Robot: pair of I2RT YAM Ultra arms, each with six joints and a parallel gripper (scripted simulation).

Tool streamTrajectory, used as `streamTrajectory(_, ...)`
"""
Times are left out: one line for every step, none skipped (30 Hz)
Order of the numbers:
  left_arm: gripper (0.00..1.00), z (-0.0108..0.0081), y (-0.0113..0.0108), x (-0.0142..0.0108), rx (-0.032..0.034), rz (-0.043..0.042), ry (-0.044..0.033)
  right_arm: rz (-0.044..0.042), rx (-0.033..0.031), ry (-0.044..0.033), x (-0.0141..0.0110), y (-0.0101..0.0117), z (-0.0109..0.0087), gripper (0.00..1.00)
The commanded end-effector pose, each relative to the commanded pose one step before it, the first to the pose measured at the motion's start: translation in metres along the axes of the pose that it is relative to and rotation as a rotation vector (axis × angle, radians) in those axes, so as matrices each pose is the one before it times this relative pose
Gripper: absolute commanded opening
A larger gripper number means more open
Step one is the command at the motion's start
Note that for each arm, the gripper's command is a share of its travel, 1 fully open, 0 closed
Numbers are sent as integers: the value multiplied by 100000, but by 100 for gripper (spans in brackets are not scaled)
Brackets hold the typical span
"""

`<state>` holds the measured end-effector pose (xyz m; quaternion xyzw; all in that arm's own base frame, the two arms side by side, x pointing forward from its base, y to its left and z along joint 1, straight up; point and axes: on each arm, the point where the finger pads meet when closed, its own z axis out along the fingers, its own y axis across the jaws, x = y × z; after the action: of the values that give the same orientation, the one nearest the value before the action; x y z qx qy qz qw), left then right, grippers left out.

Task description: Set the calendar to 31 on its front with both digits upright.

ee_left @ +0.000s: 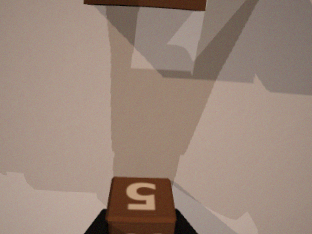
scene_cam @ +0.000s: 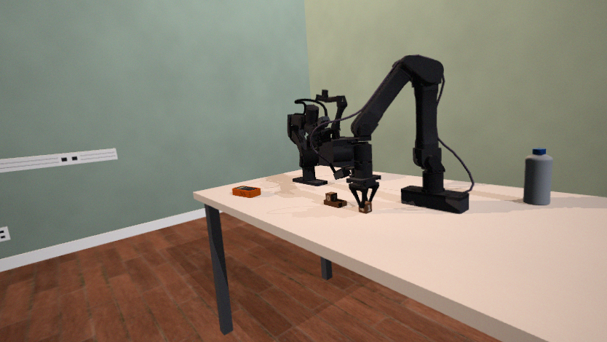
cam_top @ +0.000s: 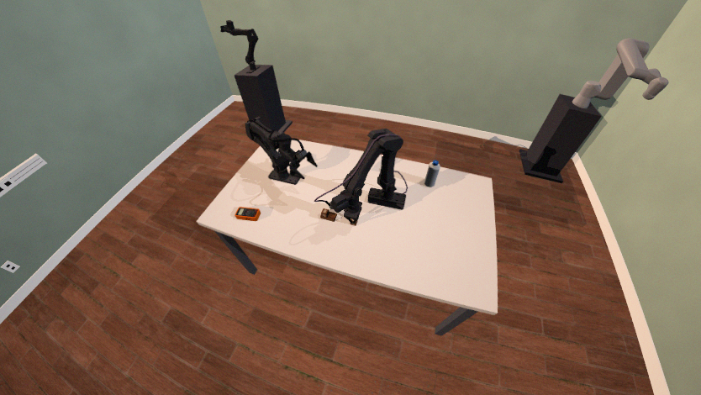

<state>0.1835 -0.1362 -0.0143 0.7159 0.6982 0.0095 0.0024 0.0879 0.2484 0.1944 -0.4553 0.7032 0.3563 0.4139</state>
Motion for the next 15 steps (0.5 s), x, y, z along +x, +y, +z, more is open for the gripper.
streamTrajectory(26,-73,128,-68,232,-265,-1447,-251,236,-2480,-864,-67,-99,100)
streamTrajectory(26,0,0,0,0,0,0,0,0,0,0,0,0,100)
streamTrajectory(26,0,0,0,0,0,0,0,0,0,0,0,0,100)
streamTrajectory(26,0,0,0,0,0,0,0,0,0,0,0,0,100)
streamTrajectory(26,0,0,0,0,0,0,0,0,0,0,0,0,100)
streamTrajectory(26,0,0,0,0,0,0,0,0,0,0,0,0,100)
streamTrajectory(38,0,0,0,0,0,0,0,0,0,0,0,0,100)
streamTrajectory(43,-1,7,7,-504,22,686,0,0,0,0,0,0,100)
streamTrajectory(55,-139,-55,-209,43,17,-1037,0,0,0,0,0,0,100)
streamTrajectory(56,-285,22,-198,-888,-433,-671,0,0,0,0,0,0,100)
streamTrajectory(56,-165,-206,-74,159,407,97,0,0,0,0,0,0,100)
streamTrajectory(56,-165,-76,-63,-161,44,-132,0,0,0,0,0,0,100)
streamTrajectory(56,-163,4,-121,-473,41,-374,0,0,0,0,0,0,100)
streamTrajectory(56,0,0,0,0,0,0,0,0,0,0,0,0,100)
streamTrajectory(56,0,0,0,0,0,0,0,0,0,0,0,0,100)
